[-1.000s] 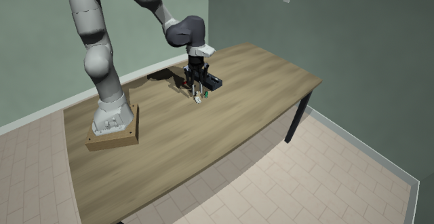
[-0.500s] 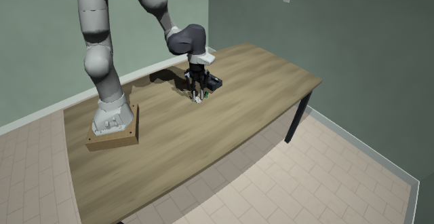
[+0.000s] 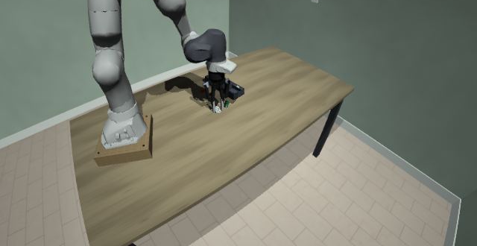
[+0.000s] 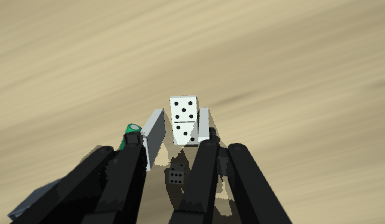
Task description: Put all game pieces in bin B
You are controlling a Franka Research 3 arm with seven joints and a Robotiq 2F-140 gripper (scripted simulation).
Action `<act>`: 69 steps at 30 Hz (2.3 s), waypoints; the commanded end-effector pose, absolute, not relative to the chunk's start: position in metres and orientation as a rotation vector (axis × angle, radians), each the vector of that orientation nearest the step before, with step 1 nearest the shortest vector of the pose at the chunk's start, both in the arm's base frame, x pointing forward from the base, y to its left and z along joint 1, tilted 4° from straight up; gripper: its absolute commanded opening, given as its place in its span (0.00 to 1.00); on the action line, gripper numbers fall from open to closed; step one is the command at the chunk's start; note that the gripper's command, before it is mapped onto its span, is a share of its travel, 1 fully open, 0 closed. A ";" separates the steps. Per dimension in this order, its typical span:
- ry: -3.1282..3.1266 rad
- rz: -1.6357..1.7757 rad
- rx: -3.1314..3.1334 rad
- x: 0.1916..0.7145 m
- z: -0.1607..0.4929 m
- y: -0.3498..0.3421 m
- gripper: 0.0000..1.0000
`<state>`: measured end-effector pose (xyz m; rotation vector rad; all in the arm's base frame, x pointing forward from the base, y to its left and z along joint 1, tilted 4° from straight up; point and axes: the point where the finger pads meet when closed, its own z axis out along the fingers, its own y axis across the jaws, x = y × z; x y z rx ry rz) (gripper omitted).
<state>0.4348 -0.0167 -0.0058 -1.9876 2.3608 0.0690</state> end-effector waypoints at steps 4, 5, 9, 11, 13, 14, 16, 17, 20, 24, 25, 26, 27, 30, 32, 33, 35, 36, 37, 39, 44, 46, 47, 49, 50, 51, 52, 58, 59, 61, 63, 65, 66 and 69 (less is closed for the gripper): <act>2.352 0.063 -1.991 0.434 -0.006 -0.017 0.25; 2.352 0.063 -1.991 0.434 -0.006 -0.017 0.25; 2.352 0.063 -1.991 0.434 -0.006 -0.017 0.25; 2.352 0.063 -1.991 0.433 -0.006 -0.017 0.25; 2.352 0.063 -1.991 0.433 -0.006 -0.017 0.25; 2.352 0.063 -1.991 0.433 -0.006 -0.017 0.25; 2.352 0.063 -1.991 0.433 -0.006 -0.017 0.25; 2.352 0.063 -1.991 0.433 -0.006 -0.017 0.13; 2.352 0.063 -1.991 0.433 -0.006 -0.017 0.13; 2.352 0.063 -1.991 0.433 -0.006 -0.017 0.13; 2.352 0.063 -1.991 0.433 -0.006 -0.017 0.13; 2.352 0.063 -1.991 0.433 -0.006 -0.017 0.13; 2.352 0.063 -1.991 0.433 -0.006 -0.017 0.13; 2.352 0.063 -1.991 0.433 -0.006 -0.017 0.13; 2.352 0.063 -1.991 0.433 -0.006 -0.017 0.13; 2.352 0.063 -1.991 0.433 -0.006 -0.017 0.13; 2.352 0.063 -1.991 0.433 -0.006 -0.017 0.13; 2.352 0.063 -1.991 0.433 -0.006 -0.017 0.13; 2.352 0.063 -1.991 0.433 -0.006 -0.017 0.13; 2.352 0.063 -1.991 0.433 -0.006 -0.017 0.13; 2.352 0.063 -1.991 0.433 -0.006 -0.017 0.13; 2.352 0.063 -1.991 0.433 -0.006 -0.017 0.13; 2.352 0.063 -1.991 0.433 -0.006 -0.017 0.13; 2.352 0.063 -1.991 0.433 -0.003 -0.017 0.13; 2.352 0.063 -1.991 0.433 0.001 -0.017 0.13; 2.352 0.063 -1.991 0.433 0.004 -0.018 0.13; 2.352 0.063 -1.991 0.433 0.007 -0.018 0.13; 2.352 0.063 -1.991 0.433 0.027 -0.019 0.13; 2.352 0.063 -1.991 0.433 0.031 -0.019 0.13; 2.352 0.063 -1.991 0.432 0.037 -0.020 0.13; 2.352 0.063 -1.991 0.432 0.044 -0.020 0.13; 2.352 0.063 -1.991 0.432 0.044 -0.020 0.13; 2.352 0.063 -1.991 0.432 0.047 -0.021 0.13; 2.352 0.063 -1.991 0.432 0.054 -0.021 0.13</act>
